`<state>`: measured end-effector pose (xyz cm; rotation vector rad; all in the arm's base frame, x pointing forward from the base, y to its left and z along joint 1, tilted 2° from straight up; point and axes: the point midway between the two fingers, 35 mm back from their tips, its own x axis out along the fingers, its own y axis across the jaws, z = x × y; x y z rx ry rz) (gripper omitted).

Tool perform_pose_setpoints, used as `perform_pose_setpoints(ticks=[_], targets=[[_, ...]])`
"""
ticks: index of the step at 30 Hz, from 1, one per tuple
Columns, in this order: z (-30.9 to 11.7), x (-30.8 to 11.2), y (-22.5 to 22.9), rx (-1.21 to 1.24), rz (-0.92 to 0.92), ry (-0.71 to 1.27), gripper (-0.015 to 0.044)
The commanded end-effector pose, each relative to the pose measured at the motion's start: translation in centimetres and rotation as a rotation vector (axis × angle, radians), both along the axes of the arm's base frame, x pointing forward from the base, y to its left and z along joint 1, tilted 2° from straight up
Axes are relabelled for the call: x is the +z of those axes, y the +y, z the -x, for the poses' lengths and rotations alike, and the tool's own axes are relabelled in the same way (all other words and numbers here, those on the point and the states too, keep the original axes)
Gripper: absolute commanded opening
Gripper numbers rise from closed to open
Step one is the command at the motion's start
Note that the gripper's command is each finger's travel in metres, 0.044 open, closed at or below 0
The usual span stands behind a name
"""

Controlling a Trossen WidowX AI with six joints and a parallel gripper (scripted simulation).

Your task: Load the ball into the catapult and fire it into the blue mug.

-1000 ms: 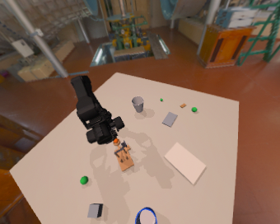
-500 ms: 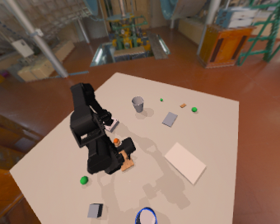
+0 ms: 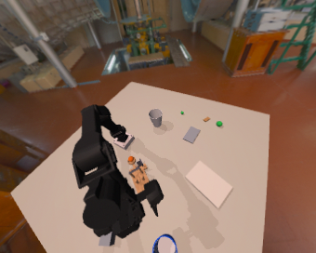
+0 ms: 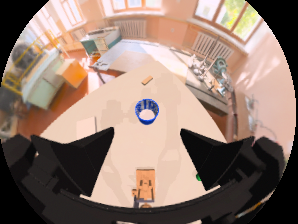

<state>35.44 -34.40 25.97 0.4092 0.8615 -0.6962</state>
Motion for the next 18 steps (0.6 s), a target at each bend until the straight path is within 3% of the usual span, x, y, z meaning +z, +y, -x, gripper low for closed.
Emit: perform_pose_setpoints(ticks=[1,14,18], targets=[[-0.28,0.18,-0.28,-0.002,0.005,-0.012,0.0440],[-0.28,0.18,-0.28,-0.002,0.005,-0.012,0.0440],[-0.28,0.18,-0.28,-0.002,0.005,-0.012,0.0335]])
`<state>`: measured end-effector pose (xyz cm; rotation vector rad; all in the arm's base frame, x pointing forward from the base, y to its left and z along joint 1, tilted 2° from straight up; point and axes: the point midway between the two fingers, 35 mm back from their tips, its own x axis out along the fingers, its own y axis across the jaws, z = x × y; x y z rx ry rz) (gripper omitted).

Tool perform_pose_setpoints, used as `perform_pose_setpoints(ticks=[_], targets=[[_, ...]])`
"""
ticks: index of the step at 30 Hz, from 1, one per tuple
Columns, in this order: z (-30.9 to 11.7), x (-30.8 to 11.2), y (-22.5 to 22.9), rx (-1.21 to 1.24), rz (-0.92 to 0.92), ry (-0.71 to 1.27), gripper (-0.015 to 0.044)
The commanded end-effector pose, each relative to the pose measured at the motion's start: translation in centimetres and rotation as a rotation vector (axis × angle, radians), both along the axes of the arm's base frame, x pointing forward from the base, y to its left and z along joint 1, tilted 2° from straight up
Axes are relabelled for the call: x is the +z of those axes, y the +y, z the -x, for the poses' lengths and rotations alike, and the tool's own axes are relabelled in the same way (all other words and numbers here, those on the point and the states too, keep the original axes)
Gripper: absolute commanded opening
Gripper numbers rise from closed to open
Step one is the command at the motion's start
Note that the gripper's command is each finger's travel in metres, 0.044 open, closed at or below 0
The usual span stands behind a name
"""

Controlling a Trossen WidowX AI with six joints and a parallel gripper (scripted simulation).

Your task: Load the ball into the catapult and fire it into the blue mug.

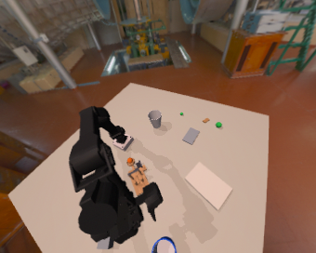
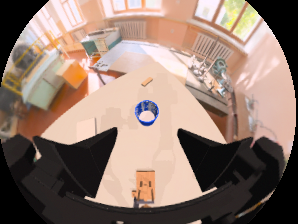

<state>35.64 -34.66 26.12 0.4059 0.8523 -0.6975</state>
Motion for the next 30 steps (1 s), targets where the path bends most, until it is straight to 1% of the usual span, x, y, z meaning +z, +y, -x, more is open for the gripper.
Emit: perform_pose_setpoints(ticks=[1,13,24,30], targets=[[-0.1,0.0,0.0,-0.001,-0.001,-0.005,0.0309],[-0.1,0.0,0.0,-0.001,-0.001,-0.005,0.0000],[-0.1,-0.1,0.1,0.002,-0.002,0.002,0.0000],[-0.2,-1.9,2.2,0.047,-0.011,0.093,0.0000]])
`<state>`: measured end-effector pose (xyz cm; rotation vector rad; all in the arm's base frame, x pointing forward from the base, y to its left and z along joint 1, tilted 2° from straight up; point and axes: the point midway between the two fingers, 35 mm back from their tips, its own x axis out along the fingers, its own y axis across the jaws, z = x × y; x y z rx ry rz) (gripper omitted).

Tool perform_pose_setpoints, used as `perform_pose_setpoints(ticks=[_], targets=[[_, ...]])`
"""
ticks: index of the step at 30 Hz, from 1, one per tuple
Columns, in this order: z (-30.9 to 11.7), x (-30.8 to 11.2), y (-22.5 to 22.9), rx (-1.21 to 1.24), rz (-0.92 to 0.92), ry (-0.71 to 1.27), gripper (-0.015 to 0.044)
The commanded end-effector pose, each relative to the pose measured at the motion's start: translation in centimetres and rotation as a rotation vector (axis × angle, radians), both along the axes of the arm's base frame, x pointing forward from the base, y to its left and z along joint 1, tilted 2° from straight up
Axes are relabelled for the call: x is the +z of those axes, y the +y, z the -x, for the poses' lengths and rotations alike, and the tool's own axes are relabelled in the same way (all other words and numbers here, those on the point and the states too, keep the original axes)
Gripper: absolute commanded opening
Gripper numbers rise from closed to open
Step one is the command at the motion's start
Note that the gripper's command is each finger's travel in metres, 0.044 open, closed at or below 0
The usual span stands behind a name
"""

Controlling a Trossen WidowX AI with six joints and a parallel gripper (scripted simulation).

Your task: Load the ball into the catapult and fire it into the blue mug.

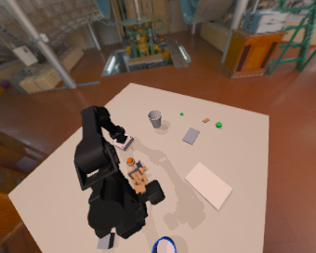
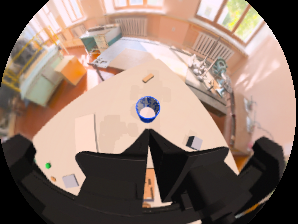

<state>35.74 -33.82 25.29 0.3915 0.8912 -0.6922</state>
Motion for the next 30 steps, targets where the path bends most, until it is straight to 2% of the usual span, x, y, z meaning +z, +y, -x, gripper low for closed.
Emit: perform_pose_setpoints(ticks=[1,15,30], targets=[[-0.1,-1.5,1.8,0.043,-0.008,0.075,0.0000],[1.1,-6.9,9.1,0.283,-0.025,0.403,0.0000],[4.8,-11.1,16.0,0.589,-0.018,0.765,0.0000]])
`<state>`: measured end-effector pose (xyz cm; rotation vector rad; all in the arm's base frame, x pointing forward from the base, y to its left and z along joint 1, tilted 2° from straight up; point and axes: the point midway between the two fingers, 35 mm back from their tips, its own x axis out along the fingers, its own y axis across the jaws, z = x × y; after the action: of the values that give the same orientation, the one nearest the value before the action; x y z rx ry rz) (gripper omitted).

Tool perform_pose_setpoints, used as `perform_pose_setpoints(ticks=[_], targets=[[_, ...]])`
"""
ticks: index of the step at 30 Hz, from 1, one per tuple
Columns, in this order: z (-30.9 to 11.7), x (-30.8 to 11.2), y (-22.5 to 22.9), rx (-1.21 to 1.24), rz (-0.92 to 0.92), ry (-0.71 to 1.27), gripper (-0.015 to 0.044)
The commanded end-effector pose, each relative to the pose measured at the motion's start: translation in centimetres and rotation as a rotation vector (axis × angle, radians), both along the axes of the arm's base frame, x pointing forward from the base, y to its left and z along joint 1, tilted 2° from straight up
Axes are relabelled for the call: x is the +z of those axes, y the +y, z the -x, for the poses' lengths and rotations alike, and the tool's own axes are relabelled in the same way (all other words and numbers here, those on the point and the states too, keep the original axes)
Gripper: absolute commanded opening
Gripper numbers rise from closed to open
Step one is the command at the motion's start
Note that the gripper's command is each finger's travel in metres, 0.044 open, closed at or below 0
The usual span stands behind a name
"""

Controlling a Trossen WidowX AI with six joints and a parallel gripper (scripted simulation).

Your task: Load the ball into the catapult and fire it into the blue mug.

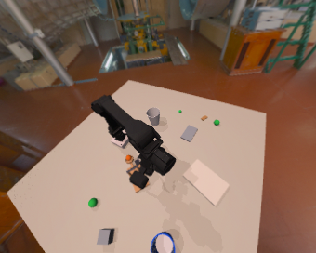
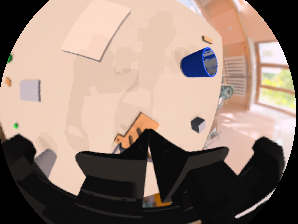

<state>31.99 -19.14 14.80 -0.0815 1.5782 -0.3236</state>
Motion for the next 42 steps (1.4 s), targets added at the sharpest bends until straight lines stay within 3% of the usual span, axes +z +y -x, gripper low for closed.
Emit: perform_pose_setpoints(ticks=[1,32,42], targets=[[1.4,-0.8,1.8,0.095,0.001,0.102,0.0000],[12.1,-3.7,10.3,0.797,0.011,0.842,0.0000],[12.2,-4.0,10.4,0.812,0.012,0.858,0.0000]])
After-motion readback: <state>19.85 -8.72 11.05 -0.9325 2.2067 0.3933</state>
